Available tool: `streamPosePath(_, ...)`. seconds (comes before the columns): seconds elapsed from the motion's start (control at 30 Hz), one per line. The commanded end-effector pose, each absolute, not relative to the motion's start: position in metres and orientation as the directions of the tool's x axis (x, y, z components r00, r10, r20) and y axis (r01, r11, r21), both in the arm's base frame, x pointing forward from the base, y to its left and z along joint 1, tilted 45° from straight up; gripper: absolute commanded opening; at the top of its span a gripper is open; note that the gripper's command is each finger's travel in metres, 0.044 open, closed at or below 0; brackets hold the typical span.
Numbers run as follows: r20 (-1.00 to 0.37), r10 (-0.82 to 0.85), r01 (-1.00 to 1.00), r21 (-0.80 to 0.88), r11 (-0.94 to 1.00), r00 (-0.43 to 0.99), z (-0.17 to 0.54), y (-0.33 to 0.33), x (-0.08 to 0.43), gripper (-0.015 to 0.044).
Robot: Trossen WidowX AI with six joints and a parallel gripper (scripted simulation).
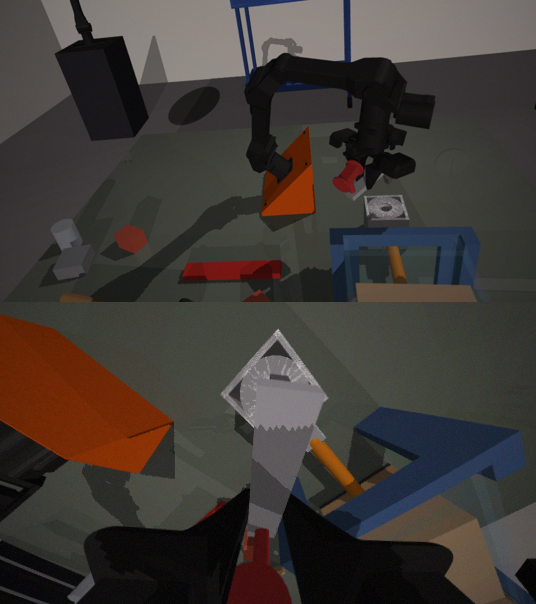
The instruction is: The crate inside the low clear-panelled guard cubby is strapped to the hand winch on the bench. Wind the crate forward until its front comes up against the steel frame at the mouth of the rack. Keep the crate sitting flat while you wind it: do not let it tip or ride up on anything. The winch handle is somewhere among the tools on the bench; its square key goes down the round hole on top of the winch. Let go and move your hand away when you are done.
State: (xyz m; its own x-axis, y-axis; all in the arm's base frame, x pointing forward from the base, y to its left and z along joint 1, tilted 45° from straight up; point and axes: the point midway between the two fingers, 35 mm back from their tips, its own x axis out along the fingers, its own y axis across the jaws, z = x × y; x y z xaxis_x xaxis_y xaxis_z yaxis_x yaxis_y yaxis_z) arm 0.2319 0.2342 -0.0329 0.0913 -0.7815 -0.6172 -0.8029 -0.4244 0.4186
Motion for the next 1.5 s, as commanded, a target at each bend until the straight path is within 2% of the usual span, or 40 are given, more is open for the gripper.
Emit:
streamPosePath(0.0, -0.619, -0.780, -0.800, 0.419, -0.429, 0.094, -0.0319, 0.2356, 0.2321, 0.0000)
streamPosePath(1.47, -0.612, -0.785, -0.804, 0.417, -0.424, 0.097, -0.0361, 0.2319, 0.2320, 0.0000)
